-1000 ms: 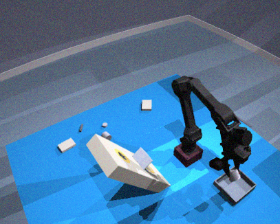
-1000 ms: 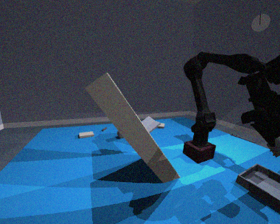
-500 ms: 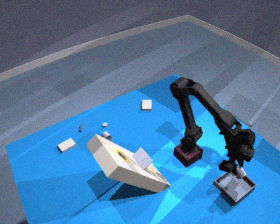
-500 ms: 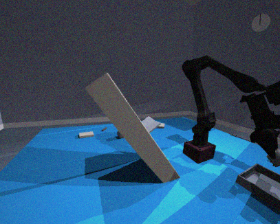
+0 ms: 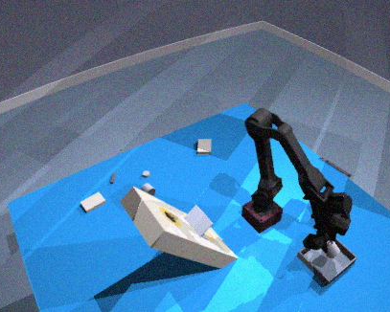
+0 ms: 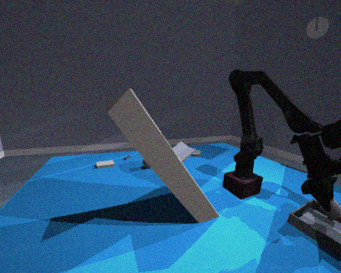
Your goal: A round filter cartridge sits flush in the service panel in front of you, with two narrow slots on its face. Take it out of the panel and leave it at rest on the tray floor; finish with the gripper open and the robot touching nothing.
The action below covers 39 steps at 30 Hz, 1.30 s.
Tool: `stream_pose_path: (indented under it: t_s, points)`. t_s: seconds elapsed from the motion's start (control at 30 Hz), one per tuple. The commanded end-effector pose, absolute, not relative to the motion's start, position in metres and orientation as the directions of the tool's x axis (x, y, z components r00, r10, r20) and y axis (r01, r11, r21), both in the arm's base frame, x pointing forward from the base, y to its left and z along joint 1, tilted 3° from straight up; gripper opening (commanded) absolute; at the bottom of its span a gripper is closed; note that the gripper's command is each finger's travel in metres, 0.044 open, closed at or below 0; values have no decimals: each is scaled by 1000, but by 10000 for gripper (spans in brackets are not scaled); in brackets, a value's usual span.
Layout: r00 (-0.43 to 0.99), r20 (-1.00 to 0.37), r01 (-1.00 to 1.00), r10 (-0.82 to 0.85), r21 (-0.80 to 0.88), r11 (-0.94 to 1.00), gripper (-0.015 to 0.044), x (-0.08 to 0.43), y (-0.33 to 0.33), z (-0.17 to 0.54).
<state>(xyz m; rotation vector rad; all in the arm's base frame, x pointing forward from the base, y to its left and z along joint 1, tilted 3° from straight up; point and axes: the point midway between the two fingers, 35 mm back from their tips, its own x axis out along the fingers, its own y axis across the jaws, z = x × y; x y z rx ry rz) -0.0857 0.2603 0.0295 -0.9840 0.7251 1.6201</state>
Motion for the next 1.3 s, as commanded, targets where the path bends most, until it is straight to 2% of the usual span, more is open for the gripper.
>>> stream_pose_path:
  t_s: [0.0, 0.13, 0.7, 0.83, 1.0, 1.27]
  points:
    - [-109, -875, -966, 471, -19, -258, 0, -85, 259, 14]
    - [-108, -875, -966, 471, -19, -258, 0, -85, 258, 7]
    - [-101, -882, -966, 460, -23, -257, 440, -84, 256, 9]
    - [-101, -882, -966, 460, -23, -257, 440, -84, 258, 17]
    - [-102, -882, -966, 460, -23, -257, 440, -86, 258, 77]
    - [-107, -877, -965, 468, -22, -262, 440, -87, 261, 68]
